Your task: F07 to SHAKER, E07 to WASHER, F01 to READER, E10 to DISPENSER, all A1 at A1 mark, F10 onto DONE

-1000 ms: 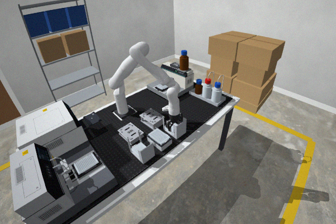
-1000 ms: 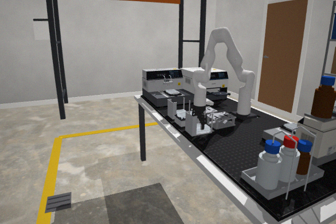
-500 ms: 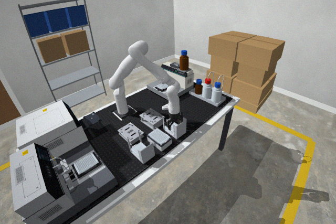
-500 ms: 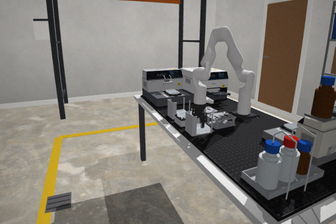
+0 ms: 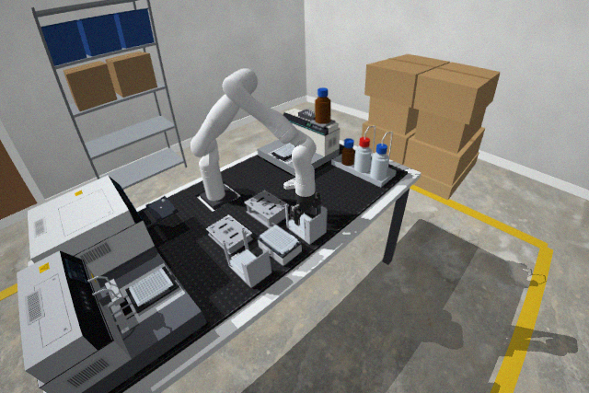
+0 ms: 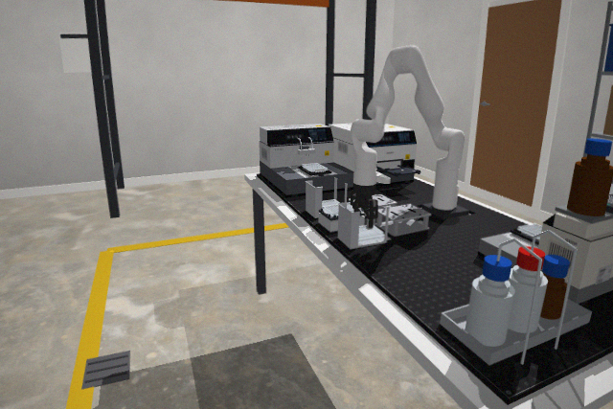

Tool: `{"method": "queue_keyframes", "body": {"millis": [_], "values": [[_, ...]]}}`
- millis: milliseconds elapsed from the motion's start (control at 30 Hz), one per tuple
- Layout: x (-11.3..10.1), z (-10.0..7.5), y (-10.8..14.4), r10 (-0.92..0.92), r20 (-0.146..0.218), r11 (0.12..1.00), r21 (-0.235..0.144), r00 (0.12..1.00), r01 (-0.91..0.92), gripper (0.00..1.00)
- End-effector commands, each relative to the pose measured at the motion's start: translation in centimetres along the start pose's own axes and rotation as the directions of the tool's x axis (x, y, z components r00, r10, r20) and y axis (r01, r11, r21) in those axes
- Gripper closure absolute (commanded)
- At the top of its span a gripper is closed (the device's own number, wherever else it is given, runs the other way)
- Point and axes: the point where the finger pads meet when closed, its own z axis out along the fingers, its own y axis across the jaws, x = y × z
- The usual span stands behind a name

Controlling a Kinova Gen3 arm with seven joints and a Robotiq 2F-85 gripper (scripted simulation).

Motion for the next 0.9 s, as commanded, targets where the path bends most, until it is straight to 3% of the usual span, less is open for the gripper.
{"method": "queue_keyframes", "body": {"millis": [0, 867], "values": [[-0.1, -0.6, 0.0, 0.000, 0.002, 1.000, -0.001, 1.000, 0.000, 0.00], [-0.1, -3.5, 0.0, 0.000, 0.002, 1.000, -0.001, 1.000, 0.000, 0.00]]}}
